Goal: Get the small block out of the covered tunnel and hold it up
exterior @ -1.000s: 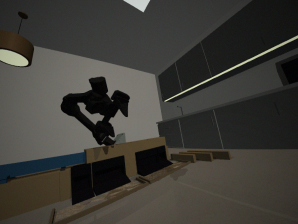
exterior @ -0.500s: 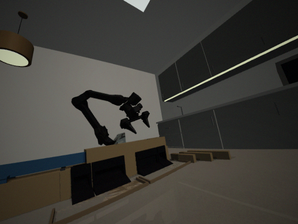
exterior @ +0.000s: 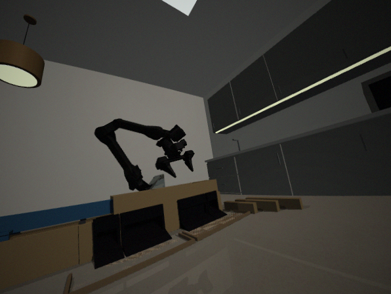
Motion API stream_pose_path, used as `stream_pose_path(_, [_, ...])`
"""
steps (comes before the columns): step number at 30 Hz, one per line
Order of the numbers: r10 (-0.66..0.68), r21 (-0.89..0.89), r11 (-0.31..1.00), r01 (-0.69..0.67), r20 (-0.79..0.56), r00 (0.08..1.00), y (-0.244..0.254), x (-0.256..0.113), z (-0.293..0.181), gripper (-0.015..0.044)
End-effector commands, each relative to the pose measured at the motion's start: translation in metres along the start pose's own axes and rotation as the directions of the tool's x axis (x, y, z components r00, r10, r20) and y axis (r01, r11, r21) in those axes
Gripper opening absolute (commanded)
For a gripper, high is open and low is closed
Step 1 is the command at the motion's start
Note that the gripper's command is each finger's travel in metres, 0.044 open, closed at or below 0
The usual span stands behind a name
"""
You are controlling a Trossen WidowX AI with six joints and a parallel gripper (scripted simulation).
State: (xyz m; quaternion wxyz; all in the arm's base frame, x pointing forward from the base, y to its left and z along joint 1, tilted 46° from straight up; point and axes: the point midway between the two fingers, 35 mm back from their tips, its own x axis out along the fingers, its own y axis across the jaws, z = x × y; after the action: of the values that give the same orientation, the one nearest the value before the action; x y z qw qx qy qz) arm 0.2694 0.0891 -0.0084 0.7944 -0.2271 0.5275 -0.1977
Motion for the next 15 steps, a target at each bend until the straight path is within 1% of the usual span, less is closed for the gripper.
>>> stream_pose_path(1, [-0.030, 0.195, 0.980, 0.028, 0.005, 1.000, -0.036, -0.002, 0.026, 0.0440])
stream_pose_path(4, [-0.067, 0.386, 0.920, 0.063, -0.003, 0.998, -0.079, -0.003, 0.044, 0.0440])
stream_pose_path(6, [-0.095, 0.512, 0.854, 0.086, -0.007, 0.995, -0.111, -0.004, 0.054, 0.0440])
stream_pose_path(11, [-0.182, 0.768, 0.625, 0.141, -0.032, 0.983, -0.196, -0.012, 0.062, 0.0440])
stream_pose_path(14, [-0.244, 0.875, 0.454, 0.169, -0.061, 0.968, -0.246, -0.020, 0.056, 0.0440])
stream_pose_path(15, [-0.272, 0.886, 0.423, 0.189, -0.075, 0.959, -0.261, -0.022, 0.053, 0.0440])
